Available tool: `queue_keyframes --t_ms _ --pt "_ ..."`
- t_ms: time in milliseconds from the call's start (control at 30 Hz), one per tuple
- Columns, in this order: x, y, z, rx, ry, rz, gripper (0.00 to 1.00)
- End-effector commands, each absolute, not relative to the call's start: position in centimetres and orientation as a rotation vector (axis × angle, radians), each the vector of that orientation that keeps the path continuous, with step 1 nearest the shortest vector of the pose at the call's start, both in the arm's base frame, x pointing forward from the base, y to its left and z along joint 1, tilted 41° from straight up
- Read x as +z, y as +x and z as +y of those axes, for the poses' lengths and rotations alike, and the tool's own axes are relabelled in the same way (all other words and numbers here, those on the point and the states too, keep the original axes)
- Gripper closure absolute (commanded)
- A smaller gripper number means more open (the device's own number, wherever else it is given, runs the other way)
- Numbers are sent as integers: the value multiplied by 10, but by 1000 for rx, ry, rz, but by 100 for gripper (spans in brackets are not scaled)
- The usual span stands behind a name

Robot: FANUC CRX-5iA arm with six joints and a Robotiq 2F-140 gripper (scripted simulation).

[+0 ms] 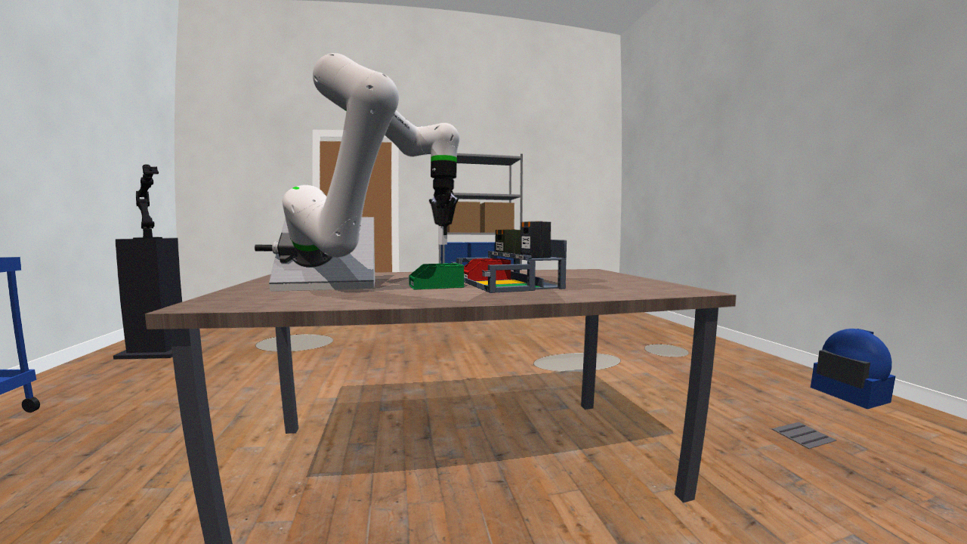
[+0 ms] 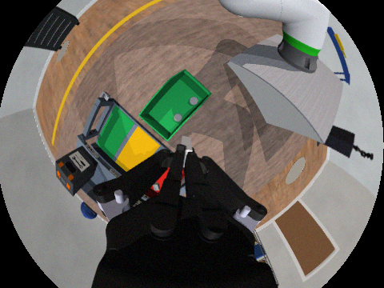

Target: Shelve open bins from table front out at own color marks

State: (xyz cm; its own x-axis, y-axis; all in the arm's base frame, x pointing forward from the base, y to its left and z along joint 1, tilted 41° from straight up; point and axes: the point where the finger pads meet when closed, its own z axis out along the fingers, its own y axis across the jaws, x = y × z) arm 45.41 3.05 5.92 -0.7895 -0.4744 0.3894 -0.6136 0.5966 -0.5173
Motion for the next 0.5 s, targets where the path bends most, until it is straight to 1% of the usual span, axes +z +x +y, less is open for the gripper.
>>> queue_keyframes --t_ms 0,167,233,467 --pt "68 444 28 1017 698 -2725 100" --pt "72 438 26 1036 578 -2780 100" --pt "77 431 23 1057 422 -2843 100" --pt "85 419 19 1083 176 -2923 100"
